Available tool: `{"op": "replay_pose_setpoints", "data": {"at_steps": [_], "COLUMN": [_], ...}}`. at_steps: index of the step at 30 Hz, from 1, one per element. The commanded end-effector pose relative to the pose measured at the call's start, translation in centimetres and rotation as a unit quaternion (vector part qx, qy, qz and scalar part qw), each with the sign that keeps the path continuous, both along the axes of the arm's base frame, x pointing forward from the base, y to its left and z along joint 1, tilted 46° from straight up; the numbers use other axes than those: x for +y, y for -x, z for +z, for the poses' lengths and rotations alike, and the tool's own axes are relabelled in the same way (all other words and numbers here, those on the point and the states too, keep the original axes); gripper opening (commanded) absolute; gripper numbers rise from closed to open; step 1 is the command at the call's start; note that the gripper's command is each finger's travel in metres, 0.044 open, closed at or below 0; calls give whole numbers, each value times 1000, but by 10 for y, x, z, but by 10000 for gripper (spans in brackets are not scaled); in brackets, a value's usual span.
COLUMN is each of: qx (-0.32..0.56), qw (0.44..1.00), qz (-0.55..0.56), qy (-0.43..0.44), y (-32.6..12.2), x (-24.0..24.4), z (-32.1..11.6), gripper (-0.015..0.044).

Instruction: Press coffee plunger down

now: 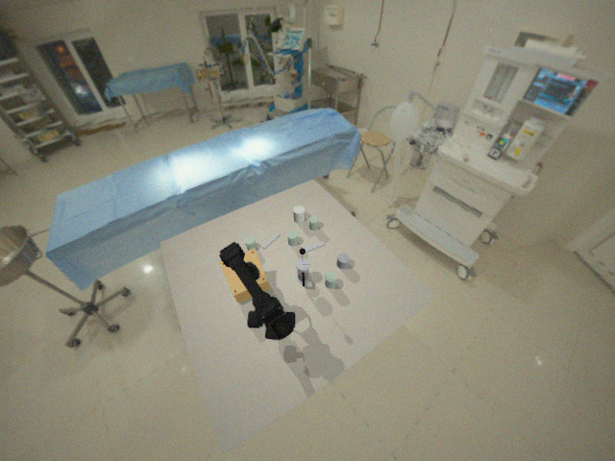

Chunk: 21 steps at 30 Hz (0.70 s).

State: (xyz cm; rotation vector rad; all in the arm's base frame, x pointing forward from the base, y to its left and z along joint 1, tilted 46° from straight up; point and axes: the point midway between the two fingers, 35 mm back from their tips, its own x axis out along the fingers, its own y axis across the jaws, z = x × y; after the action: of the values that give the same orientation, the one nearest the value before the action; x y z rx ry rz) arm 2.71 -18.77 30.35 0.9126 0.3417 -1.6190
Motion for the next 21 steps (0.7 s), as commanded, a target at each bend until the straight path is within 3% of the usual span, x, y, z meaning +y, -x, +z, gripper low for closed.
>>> {"op": "replay_pose_setpoints", "data": {"at_steps": [1,10,21], "qx": [1,35,145], "qw": [1000,996,965], "qz": [2,77,219], "qy": [-1,-21,-15], "y": [-1,-45,-123], "x": [0,-4,27], "z": [-1,-21,-58], "gripper": [426,440,440]}}
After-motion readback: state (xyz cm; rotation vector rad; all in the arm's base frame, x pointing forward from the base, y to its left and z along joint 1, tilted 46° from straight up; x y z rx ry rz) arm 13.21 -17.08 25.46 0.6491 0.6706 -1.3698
